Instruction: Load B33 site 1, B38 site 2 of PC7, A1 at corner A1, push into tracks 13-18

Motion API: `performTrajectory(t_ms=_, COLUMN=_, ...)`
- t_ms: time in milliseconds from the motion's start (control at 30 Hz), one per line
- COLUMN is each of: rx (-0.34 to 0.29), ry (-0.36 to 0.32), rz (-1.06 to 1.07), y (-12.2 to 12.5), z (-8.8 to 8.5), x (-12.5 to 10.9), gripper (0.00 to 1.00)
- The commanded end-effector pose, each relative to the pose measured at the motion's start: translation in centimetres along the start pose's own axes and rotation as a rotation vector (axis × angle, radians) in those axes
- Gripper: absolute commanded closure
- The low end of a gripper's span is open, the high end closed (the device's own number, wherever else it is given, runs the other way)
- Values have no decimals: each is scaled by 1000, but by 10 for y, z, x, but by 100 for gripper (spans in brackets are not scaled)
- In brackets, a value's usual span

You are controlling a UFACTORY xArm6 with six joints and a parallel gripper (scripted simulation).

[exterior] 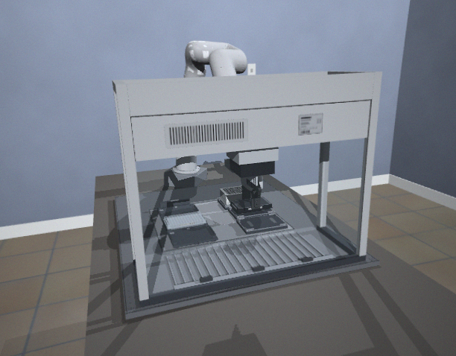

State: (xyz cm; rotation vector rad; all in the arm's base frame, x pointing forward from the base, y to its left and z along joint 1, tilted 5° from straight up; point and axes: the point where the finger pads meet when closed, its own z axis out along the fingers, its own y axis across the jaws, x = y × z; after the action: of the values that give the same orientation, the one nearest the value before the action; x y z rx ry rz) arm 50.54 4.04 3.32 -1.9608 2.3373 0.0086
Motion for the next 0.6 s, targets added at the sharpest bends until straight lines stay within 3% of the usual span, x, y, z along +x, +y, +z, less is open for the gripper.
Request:
performTrajectory(t_ms=0, rx=5, ry=-1, rz=0, y=-2, z=-4, x=0, gripper=100)
performTrajectory(t_ms=567, rx=5, ry=-1, rz=0, y=-2, z=-10, x=0, gripper=100)
